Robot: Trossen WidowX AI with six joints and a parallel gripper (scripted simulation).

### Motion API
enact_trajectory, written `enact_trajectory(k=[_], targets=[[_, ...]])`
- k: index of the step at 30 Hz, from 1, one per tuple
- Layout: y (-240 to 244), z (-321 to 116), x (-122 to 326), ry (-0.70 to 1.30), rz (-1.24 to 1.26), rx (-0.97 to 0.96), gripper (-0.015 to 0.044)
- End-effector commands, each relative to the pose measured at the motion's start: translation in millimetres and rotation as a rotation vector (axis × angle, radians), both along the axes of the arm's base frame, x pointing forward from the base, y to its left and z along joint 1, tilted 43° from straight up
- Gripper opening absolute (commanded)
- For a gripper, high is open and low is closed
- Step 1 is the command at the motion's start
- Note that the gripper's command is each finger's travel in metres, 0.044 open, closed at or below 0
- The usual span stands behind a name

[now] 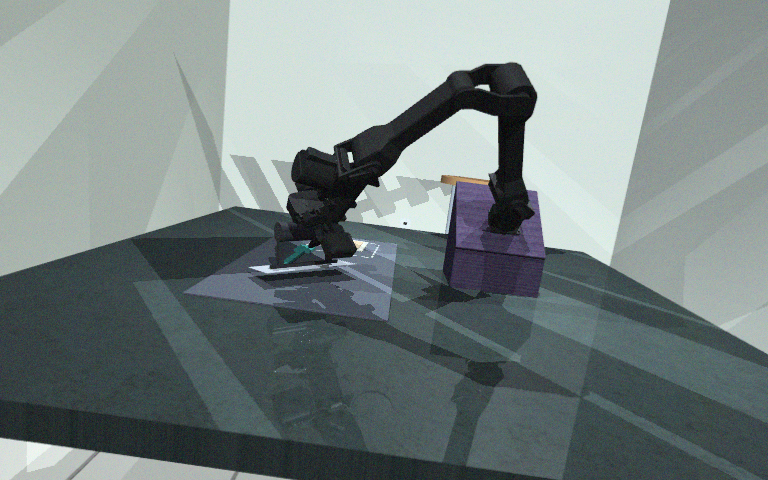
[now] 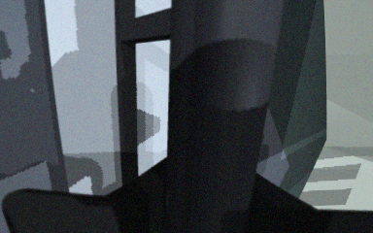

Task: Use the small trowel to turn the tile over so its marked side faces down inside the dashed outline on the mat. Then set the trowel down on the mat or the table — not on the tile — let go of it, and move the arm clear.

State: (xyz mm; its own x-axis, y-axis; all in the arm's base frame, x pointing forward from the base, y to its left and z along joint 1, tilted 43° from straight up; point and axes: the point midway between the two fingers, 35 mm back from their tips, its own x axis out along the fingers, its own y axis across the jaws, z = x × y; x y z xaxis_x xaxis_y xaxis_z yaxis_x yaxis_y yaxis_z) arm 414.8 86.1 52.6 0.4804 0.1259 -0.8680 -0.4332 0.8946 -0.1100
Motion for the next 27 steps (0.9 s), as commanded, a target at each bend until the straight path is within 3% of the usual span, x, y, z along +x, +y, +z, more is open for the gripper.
enact_trajectory(k=[1, 8, 27], targets=[[14.5, 27.0, -5.5, 0.028, -0.098, -0.041, 0.0], [35.9, 53.2, -22.6, 0.066, -0.192, -0.104, 0.0], [40.9, 48.1, -21.7, 0.066, -0.192, -0.103, 0.0]])
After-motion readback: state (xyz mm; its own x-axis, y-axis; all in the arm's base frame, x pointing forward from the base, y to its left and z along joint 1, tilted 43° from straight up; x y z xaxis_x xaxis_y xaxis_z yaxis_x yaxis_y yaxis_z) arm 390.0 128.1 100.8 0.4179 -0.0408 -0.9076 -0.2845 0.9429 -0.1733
